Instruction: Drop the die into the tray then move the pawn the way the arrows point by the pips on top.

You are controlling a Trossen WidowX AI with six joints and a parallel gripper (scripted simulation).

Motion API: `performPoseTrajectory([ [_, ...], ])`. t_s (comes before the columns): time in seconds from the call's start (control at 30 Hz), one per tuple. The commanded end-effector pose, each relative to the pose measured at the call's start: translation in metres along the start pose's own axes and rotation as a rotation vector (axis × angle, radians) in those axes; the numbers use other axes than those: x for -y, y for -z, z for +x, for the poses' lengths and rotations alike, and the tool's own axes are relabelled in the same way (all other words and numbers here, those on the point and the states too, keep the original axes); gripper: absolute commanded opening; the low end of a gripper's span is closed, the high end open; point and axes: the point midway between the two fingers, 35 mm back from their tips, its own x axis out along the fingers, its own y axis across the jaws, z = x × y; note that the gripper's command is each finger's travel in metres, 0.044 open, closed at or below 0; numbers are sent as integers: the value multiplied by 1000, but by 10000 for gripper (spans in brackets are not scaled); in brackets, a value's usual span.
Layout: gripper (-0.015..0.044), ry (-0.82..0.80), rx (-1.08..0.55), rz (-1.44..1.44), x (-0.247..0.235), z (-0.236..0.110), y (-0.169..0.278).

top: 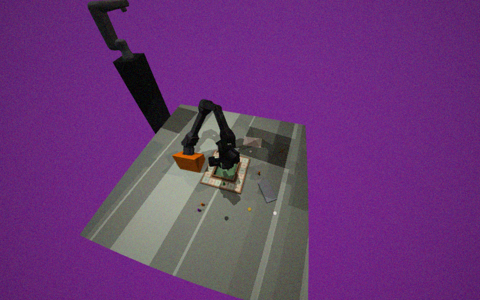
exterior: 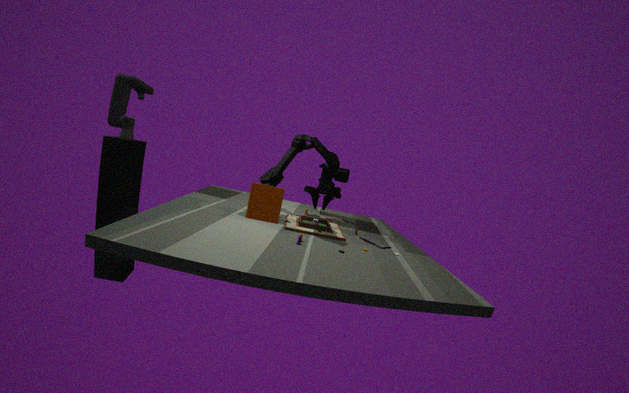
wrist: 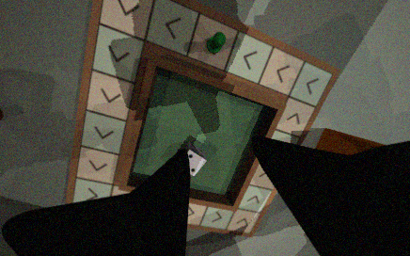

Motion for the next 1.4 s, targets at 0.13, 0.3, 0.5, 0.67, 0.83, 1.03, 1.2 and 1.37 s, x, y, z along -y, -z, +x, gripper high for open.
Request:
performPoseTrajectory([
  [0.13,200,-27,-7,-774,9,15,-47],
  [0.3,200,-49,-1,-1212,18,25,-71],
  [0.5,200,-56,3,-1340,23,28,-78],
  [0.67,200,-56,3,-1340,23,28,-80],
  [0.83,200,-56,3,-1340,23,28,-80],
  [1.03,200,-57,3,-1340,22,43,-79],
  [1.2,200,-57,3,-1340,22,45,-79],
  [1.37,200,-57,3,-1340,22,54,-79],
])
